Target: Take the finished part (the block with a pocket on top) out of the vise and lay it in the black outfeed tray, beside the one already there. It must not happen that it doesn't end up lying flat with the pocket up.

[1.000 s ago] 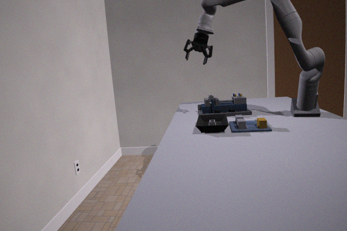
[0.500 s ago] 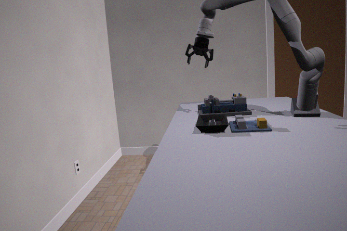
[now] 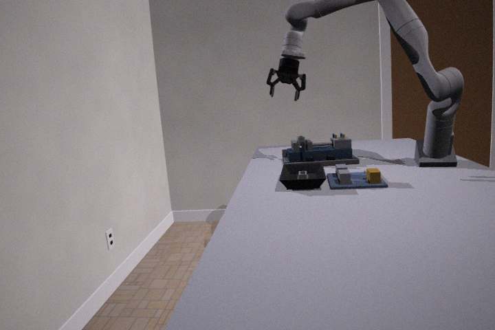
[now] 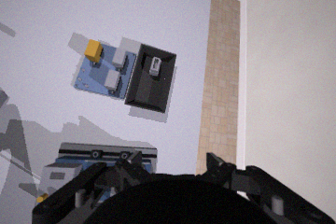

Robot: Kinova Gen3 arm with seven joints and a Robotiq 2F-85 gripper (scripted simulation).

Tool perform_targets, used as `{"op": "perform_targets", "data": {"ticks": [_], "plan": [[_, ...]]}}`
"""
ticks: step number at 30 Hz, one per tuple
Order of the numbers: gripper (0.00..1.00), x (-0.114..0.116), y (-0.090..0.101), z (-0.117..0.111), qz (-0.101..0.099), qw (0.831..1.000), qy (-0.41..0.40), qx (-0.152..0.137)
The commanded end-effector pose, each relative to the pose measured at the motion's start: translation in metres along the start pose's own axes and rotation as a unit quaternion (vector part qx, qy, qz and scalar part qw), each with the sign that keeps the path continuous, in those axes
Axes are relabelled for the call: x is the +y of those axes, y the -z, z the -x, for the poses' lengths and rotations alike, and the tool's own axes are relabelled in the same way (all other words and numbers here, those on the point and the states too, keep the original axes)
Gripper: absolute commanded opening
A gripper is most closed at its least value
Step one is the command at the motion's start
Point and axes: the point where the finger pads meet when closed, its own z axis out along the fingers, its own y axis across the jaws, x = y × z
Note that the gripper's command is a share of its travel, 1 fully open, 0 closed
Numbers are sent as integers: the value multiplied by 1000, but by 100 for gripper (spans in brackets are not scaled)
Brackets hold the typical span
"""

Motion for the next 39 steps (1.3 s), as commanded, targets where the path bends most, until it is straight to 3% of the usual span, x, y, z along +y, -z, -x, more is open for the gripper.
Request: {"op": "perform_targets", "data": {"ticks": [1,13,14,23,24,30,31,39], "plan": [[100,0,-2,0,0,1000,0,2],[100,-7,-8,13,-10,1000,-5,-4],[100,-15,-13,25,-20,1000,-9,-10],[100,-15,-13,25,-20,1000,-9,-10],[100,-23,-17,36,-30,999,-13,-16],[100,-23,-17,36,-30,999,-13,-16],[100,-30,-22,46,-39,999,-17,-21],[100,-30,-22,46,-39,999,-17,-21]]}}
